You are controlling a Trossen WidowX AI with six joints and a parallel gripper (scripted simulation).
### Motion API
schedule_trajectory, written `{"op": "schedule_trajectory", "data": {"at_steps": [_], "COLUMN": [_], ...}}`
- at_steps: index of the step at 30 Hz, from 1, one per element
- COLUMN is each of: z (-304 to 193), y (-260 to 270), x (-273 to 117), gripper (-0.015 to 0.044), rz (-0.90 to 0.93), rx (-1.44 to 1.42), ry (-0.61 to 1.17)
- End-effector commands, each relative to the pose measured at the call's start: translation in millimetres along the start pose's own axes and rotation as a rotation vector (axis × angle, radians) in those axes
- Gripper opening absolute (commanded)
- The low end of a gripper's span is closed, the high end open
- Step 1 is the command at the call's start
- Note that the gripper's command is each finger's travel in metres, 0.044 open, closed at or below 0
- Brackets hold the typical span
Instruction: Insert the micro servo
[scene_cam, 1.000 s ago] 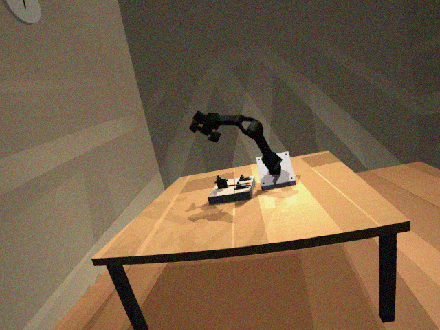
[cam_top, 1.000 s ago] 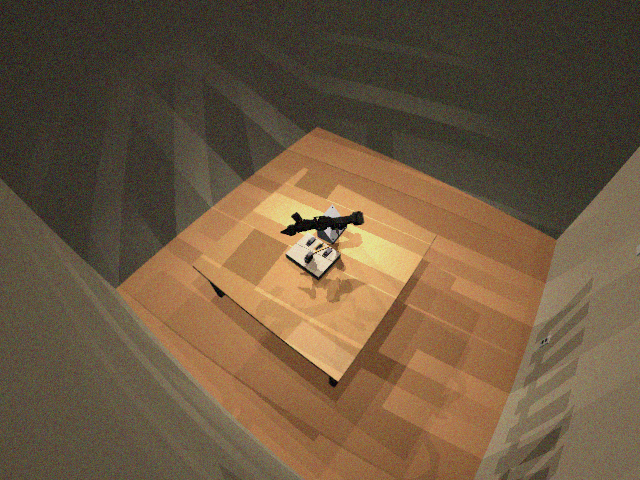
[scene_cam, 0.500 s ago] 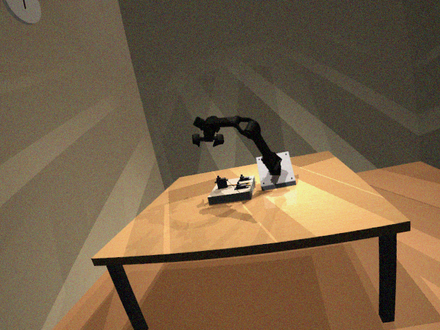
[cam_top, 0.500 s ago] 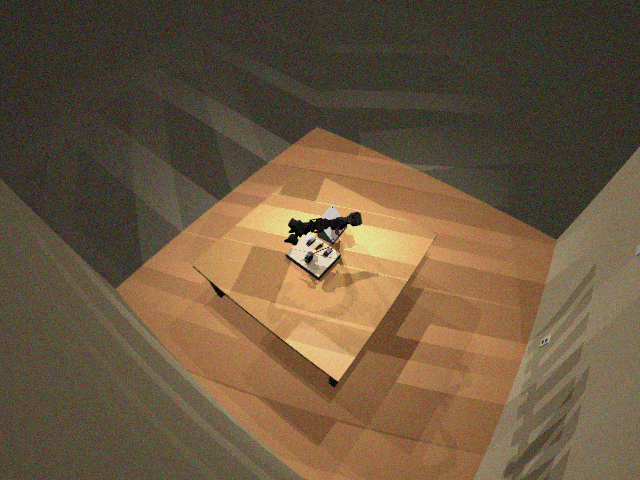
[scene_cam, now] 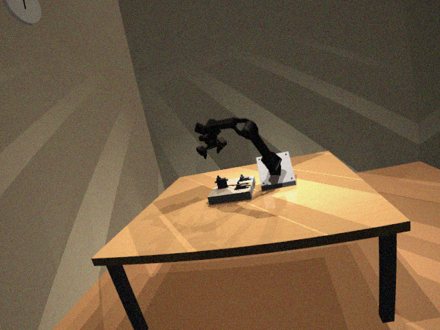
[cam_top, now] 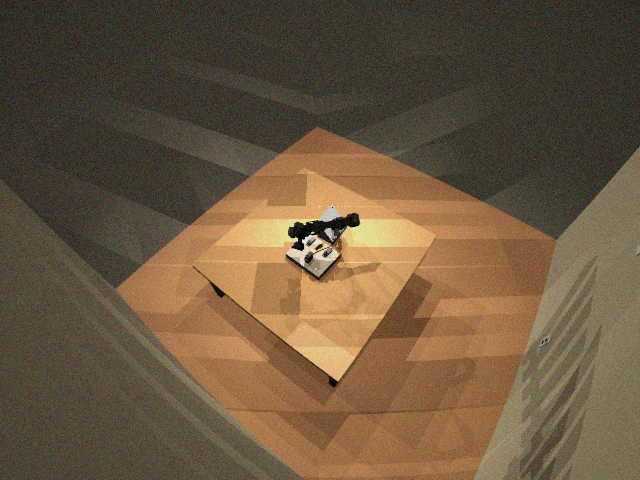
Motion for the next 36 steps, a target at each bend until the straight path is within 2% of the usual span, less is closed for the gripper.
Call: {"op": "schedule_trajectory", "data": {"at_steps": [1,13,25,31,36], "z": [-10.9,-43.6,-76.3,-91.2,-92.8], "y": [-1.3,-3.0,-1.0,1.3,1.7], "x": [6.6,20.1,26.0,26.4,26.3], "gripper": [0.044,0.044,0.044,0.044,0.044], "rz": [0.006,0.081,0.251,0.363,0.377], "rx": [-0.115,-0.449,-0.761,-0.896,-0.911], "ry": [0.079,0.304,0.5,0.573,0.58]}}
Point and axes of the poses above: the point midway between the two fingers, 35 mm back from their tips, its own x axis out along the fingers, its own y axis across the jaws, z = x × y, the point moved 5 cm from there along -x, back along the fingers, and after that the axes turned 4 degrees about x, right-handed, at the moved point
